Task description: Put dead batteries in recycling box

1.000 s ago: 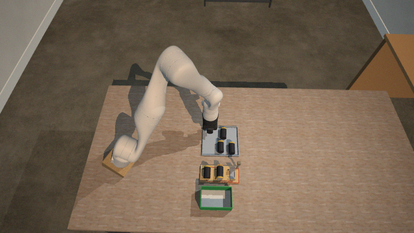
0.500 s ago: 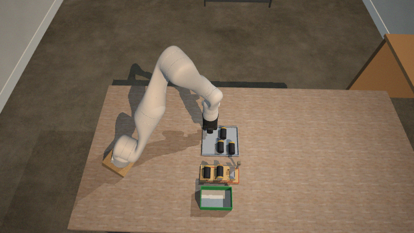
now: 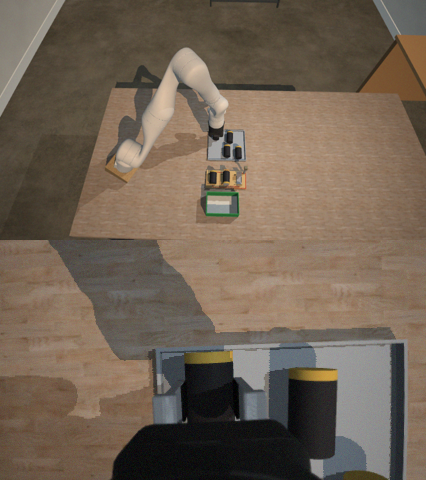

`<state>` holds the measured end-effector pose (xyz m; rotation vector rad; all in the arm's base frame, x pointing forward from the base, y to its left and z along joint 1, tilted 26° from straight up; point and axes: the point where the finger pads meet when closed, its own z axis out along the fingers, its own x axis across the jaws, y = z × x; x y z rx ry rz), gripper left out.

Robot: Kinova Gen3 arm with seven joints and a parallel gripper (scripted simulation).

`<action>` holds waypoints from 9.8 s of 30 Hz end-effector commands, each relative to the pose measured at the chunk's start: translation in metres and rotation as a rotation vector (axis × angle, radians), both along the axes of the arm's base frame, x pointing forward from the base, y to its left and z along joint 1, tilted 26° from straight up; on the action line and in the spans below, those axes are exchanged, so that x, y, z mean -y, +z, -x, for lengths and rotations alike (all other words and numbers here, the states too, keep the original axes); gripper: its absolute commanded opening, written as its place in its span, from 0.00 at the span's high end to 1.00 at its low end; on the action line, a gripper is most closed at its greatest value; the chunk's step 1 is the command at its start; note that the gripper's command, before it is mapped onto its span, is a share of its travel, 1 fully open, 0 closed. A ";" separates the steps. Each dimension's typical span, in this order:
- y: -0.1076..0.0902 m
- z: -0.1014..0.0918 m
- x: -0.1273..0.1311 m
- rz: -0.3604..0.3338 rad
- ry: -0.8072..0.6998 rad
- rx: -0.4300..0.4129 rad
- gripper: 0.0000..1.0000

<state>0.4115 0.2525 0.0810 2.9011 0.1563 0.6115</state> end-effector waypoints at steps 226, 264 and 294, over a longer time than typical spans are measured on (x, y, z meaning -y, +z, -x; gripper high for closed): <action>0.068 -0.054 -0.002 -0.009 -0.046 0.005 0.10; 0.028 -0.072 0.005 -0.009 -0.046 0.005 0.10; 0.027 -0.072 0.005 -0.009 -0.046 0.005 0.43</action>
